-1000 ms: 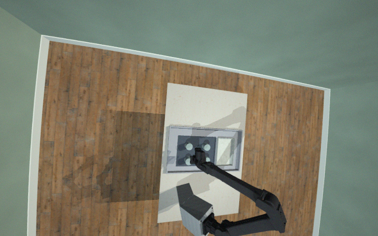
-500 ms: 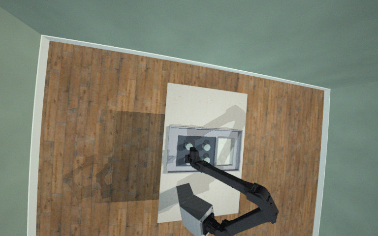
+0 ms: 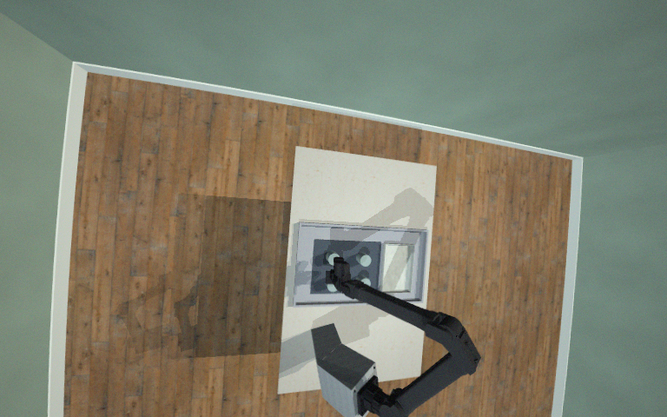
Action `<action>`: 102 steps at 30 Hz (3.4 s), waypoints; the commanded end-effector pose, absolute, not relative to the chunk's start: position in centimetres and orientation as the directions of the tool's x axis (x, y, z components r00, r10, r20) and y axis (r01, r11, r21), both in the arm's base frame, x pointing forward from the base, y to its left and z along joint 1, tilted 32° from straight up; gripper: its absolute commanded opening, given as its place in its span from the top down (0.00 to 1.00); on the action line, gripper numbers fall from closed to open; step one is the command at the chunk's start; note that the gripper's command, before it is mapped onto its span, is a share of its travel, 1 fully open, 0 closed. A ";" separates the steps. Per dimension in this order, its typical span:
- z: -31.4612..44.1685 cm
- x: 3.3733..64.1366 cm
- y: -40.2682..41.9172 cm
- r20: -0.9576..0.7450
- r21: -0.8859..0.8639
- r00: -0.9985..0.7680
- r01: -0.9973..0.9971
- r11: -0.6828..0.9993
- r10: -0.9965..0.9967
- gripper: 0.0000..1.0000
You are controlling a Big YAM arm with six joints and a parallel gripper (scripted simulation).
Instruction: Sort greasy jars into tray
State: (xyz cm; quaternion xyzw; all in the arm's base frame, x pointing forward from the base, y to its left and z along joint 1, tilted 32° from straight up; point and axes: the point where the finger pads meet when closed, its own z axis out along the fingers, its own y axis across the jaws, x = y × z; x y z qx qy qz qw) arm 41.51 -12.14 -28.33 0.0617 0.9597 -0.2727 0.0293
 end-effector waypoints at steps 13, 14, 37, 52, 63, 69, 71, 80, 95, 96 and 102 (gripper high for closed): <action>-28.0 43.1 -13.1 -0.117 -0.516 -0.989 0.143 0.845 0.096 1.00; -28.0 43.1 -13.1 -0.117 -0.516 -0.989 0.143 0.845 0.096 1.00; -28.0 43.3 -13.1 -0.117 -0.516 -0.989 0.143 0.845 0.096 1.00; -27.9 43.5 -13.1 -0.117 -0.516 -0.989 0.143 0.845 0.096 1.00; -27.9 43.7 -13.1 -0.117 -0.516 -0.989 0.143 0.845 0.096 1.00; -27.9 43.7 -13.1 -0.117 -0.516 -0.989 0.143 0.845 0.096 1.00; -27.9 43.7 -13.1 -0.117 -0.516 -0.989 0.143 0.845 0.096 1.00; -27.9 43.9 -13.2 -0.117 -0.516 -0.989 0.143 0.845 0.096 1.00; -27.9 44.0 -13.2 -0.117 -0.516 -0.989 0.143 0.845 0.096 1.00; -27.9 44.0 -13.2 -0.117 -0.516 -0.989 0.143 0.845 0.096 1.00; -27.9 44.1 -13.2 -0.117 -0.516 -0.989 0.143 0.845 0.096 1.00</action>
